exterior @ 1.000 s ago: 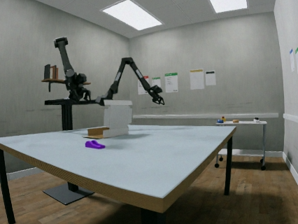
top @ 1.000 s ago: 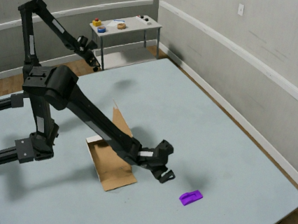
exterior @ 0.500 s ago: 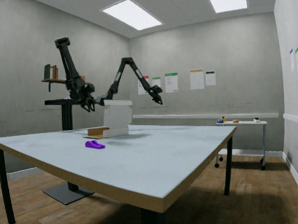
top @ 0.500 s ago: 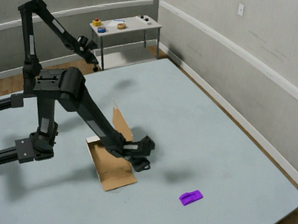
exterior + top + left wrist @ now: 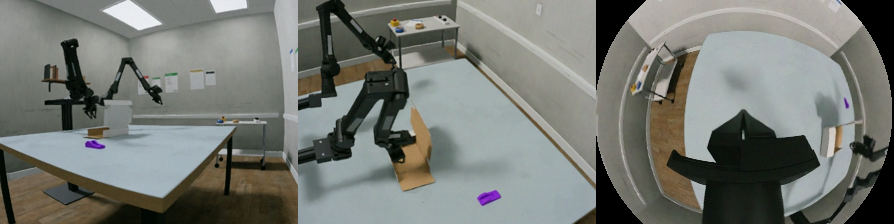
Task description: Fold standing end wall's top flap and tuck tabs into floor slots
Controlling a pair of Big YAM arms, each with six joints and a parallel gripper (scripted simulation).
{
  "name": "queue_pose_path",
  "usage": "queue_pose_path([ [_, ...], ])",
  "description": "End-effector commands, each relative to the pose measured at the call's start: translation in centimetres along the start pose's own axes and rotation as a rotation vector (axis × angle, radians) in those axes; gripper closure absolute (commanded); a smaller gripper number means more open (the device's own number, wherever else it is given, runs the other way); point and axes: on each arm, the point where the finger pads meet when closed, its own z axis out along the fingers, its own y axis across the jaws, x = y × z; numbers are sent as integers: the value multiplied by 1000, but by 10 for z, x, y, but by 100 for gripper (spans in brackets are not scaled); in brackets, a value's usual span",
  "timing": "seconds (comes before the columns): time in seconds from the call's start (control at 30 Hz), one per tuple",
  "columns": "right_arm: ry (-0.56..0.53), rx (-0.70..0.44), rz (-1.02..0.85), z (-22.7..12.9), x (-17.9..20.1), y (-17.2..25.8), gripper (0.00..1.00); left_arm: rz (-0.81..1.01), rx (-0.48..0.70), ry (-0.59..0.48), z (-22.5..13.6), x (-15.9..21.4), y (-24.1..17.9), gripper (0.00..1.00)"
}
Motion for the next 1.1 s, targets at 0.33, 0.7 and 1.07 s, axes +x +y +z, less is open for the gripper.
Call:
queue_pose_path([
  [0.33,48,94,42,-26,68,32,57,7,-6,-16,-1,-8,3,100],
  [0.7,36,96,44,-20,57,32,57,7,-6,-16,-1,-8,3,100],
  [1.07,27,105,67,17,-56,15,57,7,-6,-16,-1,-8,3,100],
])
